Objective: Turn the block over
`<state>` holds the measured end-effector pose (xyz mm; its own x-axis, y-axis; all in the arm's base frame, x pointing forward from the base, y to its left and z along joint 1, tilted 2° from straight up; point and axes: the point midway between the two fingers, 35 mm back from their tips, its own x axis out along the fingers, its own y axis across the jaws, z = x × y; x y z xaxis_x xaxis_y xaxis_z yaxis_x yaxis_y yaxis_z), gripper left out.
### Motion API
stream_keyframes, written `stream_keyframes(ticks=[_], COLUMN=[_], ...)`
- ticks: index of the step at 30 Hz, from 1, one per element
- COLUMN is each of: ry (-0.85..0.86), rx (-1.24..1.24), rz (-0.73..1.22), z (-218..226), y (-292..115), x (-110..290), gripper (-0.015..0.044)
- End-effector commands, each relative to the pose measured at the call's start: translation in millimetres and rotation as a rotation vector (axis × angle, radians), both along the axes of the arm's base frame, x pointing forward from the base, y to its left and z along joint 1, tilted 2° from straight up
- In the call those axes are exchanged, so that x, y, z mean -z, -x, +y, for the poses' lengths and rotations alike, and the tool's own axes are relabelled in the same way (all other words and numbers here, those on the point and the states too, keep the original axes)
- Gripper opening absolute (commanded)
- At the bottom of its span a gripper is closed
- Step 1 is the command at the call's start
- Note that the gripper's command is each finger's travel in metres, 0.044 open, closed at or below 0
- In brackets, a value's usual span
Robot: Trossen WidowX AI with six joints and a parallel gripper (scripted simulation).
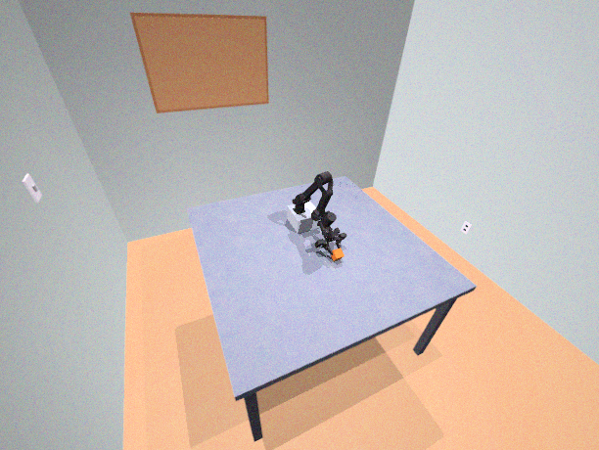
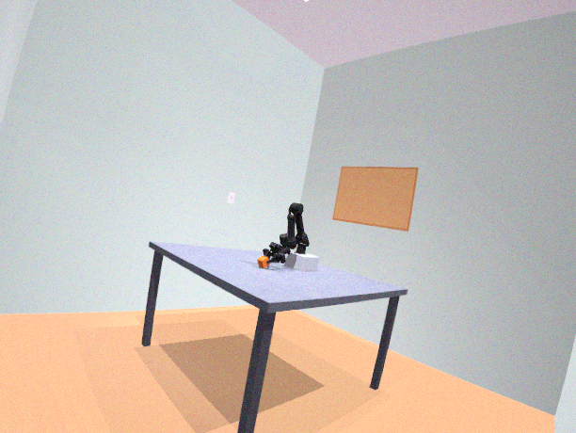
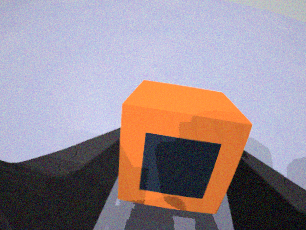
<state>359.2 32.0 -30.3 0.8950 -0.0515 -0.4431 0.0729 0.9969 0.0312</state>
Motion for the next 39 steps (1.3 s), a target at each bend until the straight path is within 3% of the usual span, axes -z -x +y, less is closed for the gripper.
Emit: stream_keyframes(ticks=[1,15,39], ry=[0.006,0.006,0.006], rx=[0.001,0.001,0.001], rz=[-0.005,-0.005,-0.005], z=[-0.6,-0.6,-0.6], y=[-0.1,-0.1,-0.1], x=[-1.0,-1.0,-1.0], gripper=[0.0079,0.044,0.044])
